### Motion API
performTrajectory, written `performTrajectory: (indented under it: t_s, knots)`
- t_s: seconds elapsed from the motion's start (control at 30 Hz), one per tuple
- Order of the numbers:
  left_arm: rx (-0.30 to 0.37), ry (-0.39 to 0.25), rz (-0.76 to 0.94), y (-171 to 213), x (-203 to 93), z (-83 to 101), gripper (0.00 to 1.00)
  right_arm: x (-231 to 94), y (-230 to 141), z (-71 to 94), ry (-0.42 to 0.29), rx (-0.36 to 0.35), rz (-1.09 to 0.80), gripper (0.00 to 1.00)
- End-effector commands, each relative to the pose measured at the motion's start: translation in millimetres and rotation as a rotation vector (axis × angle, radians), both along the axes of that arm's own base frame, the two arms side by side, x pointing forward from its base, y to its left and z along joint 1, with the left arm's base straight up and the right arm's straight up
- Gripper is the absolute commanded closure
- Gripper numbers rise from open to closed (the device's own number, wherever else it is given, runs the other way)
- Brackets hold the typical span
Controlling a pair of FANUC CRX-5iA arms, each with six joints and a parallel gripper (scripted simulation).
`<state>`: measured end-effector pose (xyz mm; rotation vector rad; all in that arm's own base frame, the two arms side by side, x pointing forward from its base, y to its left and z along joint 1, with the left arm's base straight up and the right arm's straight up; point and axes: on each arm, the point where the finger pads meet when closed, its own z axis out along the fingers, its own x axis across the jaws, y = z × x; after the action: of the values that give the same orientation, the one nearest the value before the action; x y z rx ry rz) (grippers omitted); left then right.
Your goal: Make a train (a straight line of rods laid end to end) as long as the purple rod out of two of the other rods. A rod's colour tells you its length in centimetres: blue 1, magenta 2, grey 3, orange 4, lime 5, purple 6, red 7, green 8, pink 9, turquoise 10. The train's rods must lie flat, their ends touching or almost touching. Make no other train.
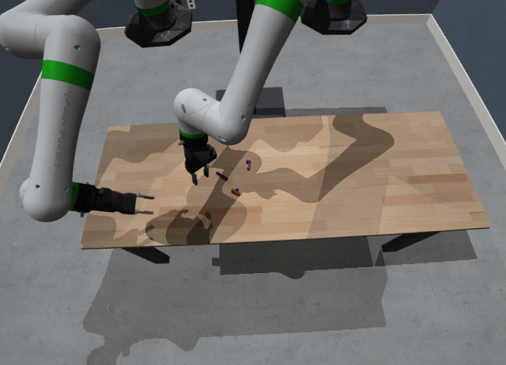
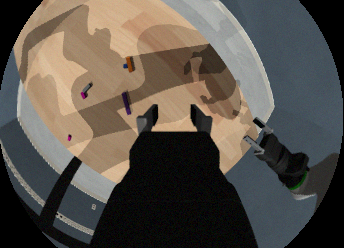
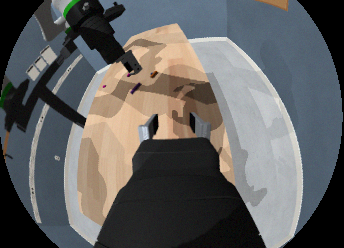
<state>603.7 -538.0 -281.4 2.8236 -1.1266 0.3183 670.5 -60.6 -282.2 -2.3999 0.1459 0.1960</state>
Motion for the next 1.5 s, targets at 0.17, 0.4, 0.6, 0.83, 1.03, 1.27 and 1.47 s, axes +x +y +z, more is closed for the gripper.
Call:
performTrajectory:
  t_s: [0.17, 0.4, 0.6, 0.83, 1.03, 1.27, 1.47]
  knots:
    - [-0.002, -0.002, 0.000, -1, 1, 1.7, 0.00, 1, 0, 1.4, -0.002, -0.001, 0.000, 0.00]
    - [-0.002, -0.002, 0.000, -1, 1, 1.7, 0.00, 1, 0, 1.4, -0.002, -0.001, 0.000, 0.00]
    - [-0.002, -0.002, 0.001, -1, 1, 1.8, 0.00, 1, 0, 0.8, 0.001, -0.003, -0.002, 0.00]
    - [-0.003, 0.001, 0.031, 11, 11, 7.1, 0.00, -9, 44, -27.2, 0.139, -0.146, -0.092, 0.00]
    - [-0.006, 0.012, 0.129, 51, 41, 23.9, 0.00, -22, 75, -47.2, 0.224, -0.273, -0.169, 0.00]
    - [-0.012, 0.027, 0.278, 116, 82, 49.5, 0.00, -39, 104, -63.1, 0.278, -0.400, -0.248, 0.00]
    - [-0.024, 0.052, 0.544, 206, 121, 82.4, 0.00, -57, 128, -73.9, 0.300, -0.512, -0.323, 0.00]
